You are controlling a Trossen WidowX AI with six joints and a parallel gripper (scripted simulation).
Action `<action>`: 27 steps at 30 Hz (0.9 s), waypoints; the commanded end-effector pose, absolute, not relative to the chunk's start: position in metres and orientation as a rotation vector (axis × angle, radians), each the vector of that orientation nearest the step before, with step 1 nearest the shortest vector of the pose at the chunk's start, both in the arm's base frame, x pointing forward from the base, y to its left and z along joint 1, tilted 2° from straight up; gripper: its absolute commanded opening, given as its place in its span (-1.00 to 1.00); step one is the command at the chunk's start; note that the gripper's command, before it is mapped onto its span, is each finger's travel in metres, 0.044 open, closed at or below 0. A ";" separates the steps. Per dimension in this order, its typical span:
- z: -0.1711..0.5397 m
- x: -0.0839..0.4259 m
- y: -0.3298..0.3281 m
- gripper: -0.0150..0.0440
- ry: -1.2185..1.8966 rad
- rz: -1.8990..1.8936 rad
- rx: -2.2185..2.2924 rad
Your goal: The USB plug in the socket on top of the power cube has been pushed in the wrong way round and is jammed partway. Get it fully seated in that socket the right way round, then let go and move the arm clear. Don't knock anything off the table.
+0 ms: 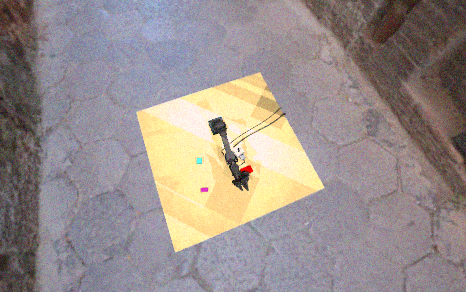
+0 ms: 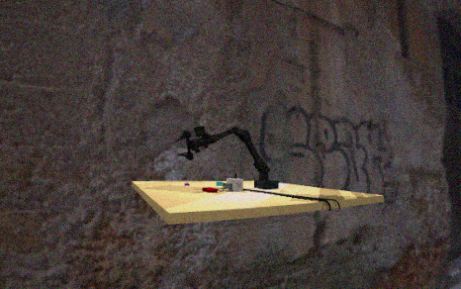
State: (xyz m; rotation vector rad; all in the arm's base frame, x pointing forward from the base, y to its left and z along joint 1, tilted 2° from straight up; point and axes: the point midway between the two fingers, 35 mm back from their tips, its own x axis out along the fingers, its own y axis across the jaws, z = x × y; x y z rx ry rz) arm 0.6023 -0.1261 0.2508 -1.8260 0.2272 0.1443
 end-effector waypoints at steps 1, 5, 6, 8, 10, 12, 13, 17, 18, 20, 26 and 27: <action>0.203 0.562 -0.078 1.00 0.408 0.417 -1.673; 0.180 0.530 -0.049 1.00 0.517 0.574 -1.599; 0.174 0.520 -0.042 1.00 0.546 0.614 -1.580; 0.164 0.499 -0.028 1.00 0.607 0.692 -1.544; 0.155 0.477 -0.015 1.00 0.670 0.769 -1.509; 0.146 0.453 -0.004 1.00 0.735 0.844 -1.475; 0.143 0.441 0.002 1.00 0.768 0.882 -1.459; 0.131 0.388 0.020 1.00 0.908 1.026 -1.397; 0.129 0.374 0.025 1.00 0.945 1.062 -1.382; 0.127 0.346 0.032 1.00 1.022 1.132 -1.354; 0.126 0.302 0.043 1.00 1.146 1.235 -1.316; 0.126 0.302 0.043 1.00 1.146 1.235 -1.316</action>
